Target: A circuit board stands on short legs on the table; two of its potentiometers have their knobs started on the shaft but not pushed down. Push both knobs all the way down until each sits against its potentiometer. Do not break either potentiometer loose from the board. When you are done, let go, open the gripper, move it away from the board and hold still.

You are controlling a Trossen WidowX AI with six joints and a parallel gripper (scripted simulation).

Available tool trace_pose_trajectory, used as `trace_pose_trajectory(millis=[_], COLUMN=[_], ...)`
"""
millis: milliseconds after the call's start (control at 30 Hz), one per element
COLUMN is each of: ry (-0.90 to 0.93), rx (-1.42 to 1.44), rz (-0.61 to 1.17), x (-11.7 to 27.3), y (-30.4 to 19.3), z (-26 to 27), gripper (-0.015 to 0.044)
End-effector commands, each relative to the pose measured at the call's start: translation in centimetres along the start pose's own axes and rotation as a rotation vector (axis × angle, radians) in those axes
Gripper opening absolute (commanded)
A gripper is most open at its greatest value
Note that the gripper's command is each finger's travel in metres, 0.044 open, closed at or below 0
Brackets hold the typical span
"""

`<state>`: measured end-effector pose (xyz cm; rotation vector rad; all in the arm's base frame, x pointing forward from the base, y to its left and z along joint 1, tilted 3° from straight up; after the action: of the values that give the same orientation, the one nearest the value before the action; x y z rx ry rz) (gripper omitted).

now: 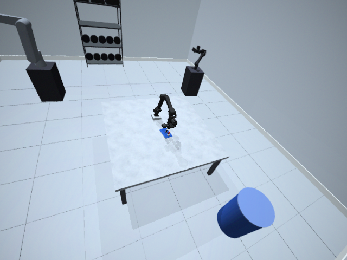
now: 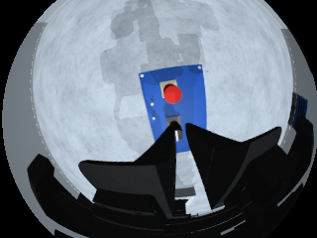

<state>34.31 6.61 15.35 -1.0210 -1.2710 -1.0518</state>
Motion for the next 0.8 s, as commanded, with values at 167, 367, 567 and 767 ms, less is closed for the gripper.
trace_pose_trajectory(millis=[167, 367, 567, 767], ry=[0.002, 0.002, 0.002, 0.002], rx=[-0.003, -0.003, -0.003, -0.003], rz=[-0.011, -0.011, -0.011, -0.011], x=[2.6, 1.3, 0.6, 0.1], y=[2.7, 2.7, 2.7, 2.7], z=[0.1, 0.1, 0.1, 0.1], gripper=[0.0, 0.0, 0.0, 0.0])
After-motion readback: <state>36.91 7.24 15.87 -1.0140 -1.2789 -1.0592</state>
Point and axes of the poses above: the point midway between the two fingers, 35 mm back from their tips, its own x axis back along the fingers, its own z axis across the jaws, y = z × x, the point moved 6 cm from there along x, back along the fingers, and after that the axes turned 1 degree about -x, right-handed, at the moved point
